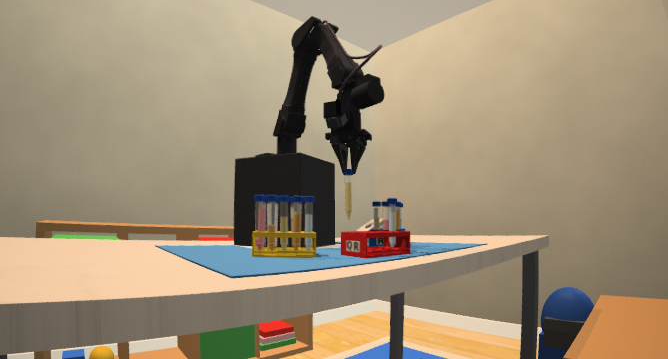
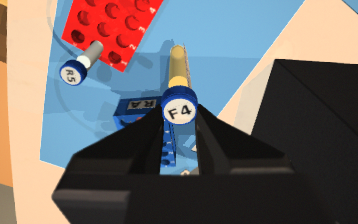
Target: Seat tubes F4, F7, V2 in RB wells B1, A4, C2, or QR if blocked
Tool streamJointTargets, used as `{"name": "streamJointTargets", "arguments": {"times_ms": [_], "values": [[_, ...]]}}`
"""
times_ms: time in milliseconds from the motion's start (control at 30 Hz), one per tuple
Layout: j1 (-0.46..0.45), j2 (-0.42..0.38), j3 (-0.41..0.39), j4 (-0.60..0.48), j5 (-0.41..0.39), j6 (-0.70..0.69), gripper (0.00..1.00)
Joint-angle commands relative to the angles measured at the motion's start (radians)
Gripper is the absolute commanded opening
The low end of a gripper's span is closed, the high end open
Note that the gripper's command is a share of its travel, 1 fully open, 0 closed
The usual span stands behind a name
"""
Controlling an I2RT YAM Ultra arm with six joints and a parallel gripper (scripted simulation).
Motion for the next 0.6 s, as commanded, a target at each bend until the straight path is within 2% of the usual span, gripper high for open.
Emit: {"name": "streamJointTargets", "arguments": {"times_ms": [0,100,167,200,567], "values": [[0.002,0.008,0.011,-0.016,0.000,0.149,0.00],[0.001,0.008,0.011,-0.016,0.000,0.247,0.00],[0.003,0.009,0.012,-0.017,0.002,0.257,0.00],[-0.018,-0.024,-0.023,-0.018,0.003,0.252,0.00],[-0.109,-0.069,-0.087,0.029,0.003,0.150,0.00]]}}
